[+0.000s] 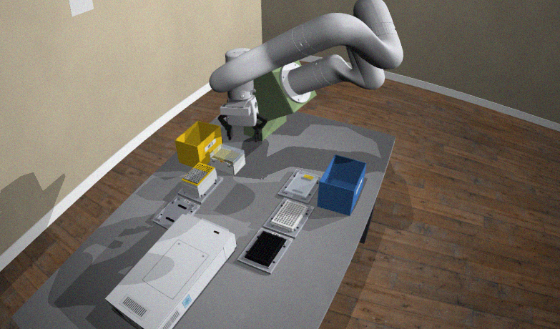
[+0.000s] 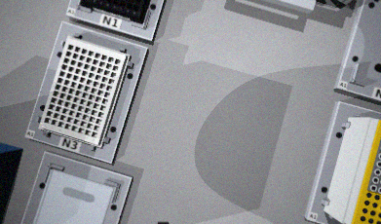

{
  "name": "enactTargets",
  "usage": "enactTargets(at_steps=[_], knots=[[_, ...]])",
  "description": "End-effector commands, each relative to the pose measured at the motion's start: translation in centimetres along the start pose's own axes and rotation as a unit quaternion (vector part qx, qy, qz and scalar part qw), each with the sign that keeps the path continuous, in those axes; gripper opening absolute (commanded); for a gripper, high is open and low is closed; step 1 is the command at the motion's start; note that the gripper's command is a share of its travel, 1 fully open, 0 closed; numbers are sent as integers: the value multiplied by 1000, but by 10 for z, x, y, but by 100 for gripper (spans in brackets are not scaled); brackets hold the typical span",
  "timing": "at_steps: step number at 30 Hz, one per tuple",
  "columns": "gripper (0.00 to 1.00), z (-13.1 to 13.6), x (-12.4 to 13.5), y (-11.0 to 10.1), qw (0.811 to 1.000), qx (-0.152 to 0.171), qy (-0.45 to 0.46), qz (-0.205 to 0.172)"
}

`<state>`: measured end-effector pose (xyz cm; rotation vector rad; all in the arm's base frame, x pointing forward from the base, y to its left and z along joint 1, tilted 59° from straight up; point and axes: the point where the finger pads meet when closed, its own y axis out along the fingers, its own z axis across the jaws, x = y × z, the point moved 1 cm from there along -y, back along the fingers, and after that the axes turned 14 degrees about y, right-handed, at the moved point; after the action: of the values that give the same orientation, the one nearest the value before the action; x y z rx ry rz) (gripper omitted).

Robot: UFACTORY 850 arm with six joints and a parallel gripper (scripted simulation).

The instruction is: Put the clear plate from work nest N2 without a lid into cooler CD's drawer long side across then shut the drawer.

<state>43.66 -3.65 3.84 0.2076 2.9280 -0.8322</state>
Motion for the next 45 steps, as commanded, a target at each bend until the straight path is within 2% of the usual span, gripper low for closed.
enactTargets(at_steps=[1,7,45], knots=[[100,0,0,-1,999,1,41,-2],[100,0,0,-1,991,1,131,-2],[100,0,0,-1,991,1,131,-2]])
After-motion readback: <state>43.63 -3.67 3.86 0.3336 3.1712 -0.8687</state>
